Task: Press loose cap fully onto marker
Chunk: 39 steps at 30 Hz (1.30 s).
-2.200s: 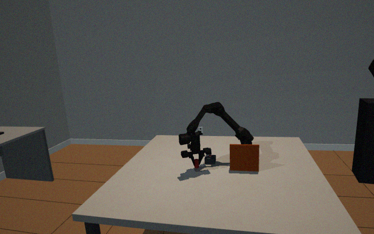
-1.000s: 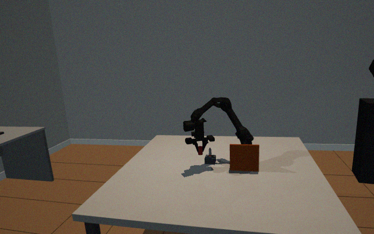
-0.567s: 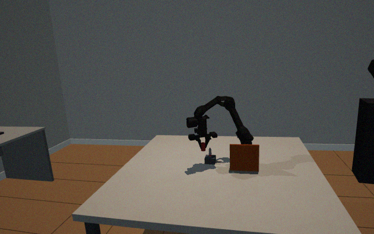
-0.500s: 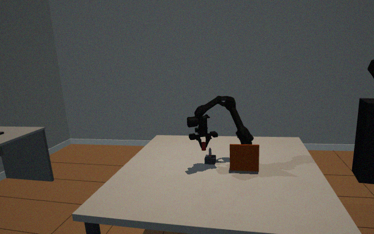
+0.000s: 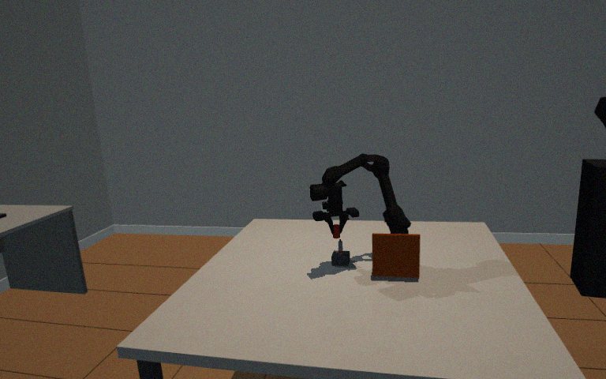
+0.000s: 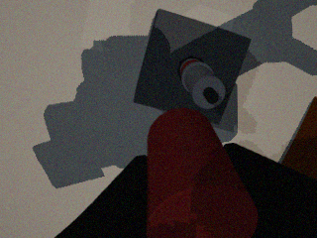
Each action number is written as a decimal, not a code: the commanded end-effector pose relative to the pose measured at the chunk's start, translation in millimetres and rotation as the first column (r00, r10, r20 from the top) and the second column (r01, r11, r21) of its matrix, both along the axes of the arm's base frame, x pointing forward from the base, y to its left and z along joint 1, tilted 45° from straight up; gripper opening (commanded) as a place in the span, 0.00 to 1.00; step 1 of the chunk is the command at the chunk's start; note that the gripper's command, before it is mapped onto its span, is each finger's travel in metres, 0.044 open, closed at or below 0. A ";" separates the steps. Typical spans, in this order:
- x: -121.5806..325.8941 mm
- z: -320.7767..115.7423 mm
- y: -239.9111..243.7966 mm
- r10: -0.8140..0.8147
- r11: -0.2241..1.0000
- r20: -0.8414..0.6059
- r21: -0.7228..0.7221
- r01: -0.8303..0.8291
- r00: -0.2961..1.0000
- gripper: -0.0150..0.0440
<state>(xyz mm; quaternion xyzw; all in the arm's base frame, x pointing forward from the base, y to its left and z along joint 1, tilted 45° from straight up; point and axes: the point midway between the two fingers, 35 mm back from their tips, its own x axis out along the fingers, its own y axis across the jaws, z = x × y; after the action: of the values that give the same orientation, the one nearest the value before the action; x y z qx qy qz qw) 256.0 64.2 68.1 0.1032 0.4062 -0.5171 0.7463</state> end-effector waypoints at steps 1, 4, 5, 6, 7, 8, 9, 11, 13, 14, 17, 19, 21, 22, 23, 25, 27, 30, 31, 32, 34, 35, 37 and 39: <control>-5.8 8.0 -6.8 0.004 1.000 -0.003 -0.007 -0.004 1.000 0.25; -9.9 13.4 -11.0 0.003 1.000 -0.002 -0.007 -0.004 1.000 0.25; -10.7 14.4 -11.8 0.003 1.000 -0.002 -0.008 -0.003 1.000 0.25; -10.9 14.7 -12.0 0.003 1.000 -0.002 -0.008 -0.003 1.000 0.25; -10.9 14.5 -12.2 0.003 1.000 -0.002 -0.008 -0.003 1.000 0.25; -10.8 14.0 -12.7 0.003 1.000 -0.002 -0.008 -0.003 1.000 0.25; -10.6 13.1 -13.6 0.003 1.000 -0.002 -0.008 -0.003 1.000 0.25; -10.3 11.1 -15.6 0.003 1.000 -0.001 -0.008 -0.003 1.000 0.25; -10.2 10.4 -16.3 0.003 1.000 -0.001 -0.008 -0.003 1.000 0.25; -10.1 10.2 -16.5 0.003 1.000 -0.001 -0.008 -0.003 1.000 0.25; -9.6 8.4 -18.0 0.003 1.000 -0.001 -0.007 -0.003 1.000 0.25; -8.9 6.3 -19.9 0.003 1.000 -0.001 -0.007 -0.004 1.000 0.25; -8.3 3.9 -22.0 0.004 1.000 -0.001 -0.007 -0.004 1.000 0.25; -7.9 2.7 -23.0 0.004 1.000 -0.001 -0.007 -0.004 1.000 0.25; -7.6 1.6 -24.1 0.004 1.000 -0.001 -0.006 -0.004 1.000 0.25; -7.0 -0.8 -26.3 0.004 1.000 -0.001 -0.006 -0.004 1.000 0.25; -6.4 -3.1 -28.5 0.004 1.000 -0.001 -0.006 -0.004 1.000 0.25; -5.6 -6.5 -31.8 0.004 1.000 -0.001 -0.006 -0.004 1.000 0.25; -5.3 -7.7 -32.9 0.004 1.000 -0.001 -0.006 -0.004 1.000 0.25; -5.1 -8.8 -34.0 0.004 1.000 -0.001 -0.006 -0.004 1.000 0.25; -4.7 -11.1 -36.3 0.004 1.000 -0.001 -0.006 -0.004 1.000 0.25; -4.4 -12.2 -37.4 0.004 1.000 -0.001 -0.006 -0.004 1.000 0.25; -4.1 -14.4 -39.7 0.004 1.000 -0.001 -0.006 -0.004 1.000 0.25; -3.8 -16.7 -42.0 0.004 1.000 -0.001 -0.007 -0.004 1.000 0.25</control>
<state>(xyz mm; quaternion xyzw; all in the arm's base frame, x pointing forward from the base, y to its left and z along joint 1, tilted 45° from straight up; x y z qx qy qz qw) 252.5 26.4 56.1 0.1027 0.4032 -0.5168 0.7483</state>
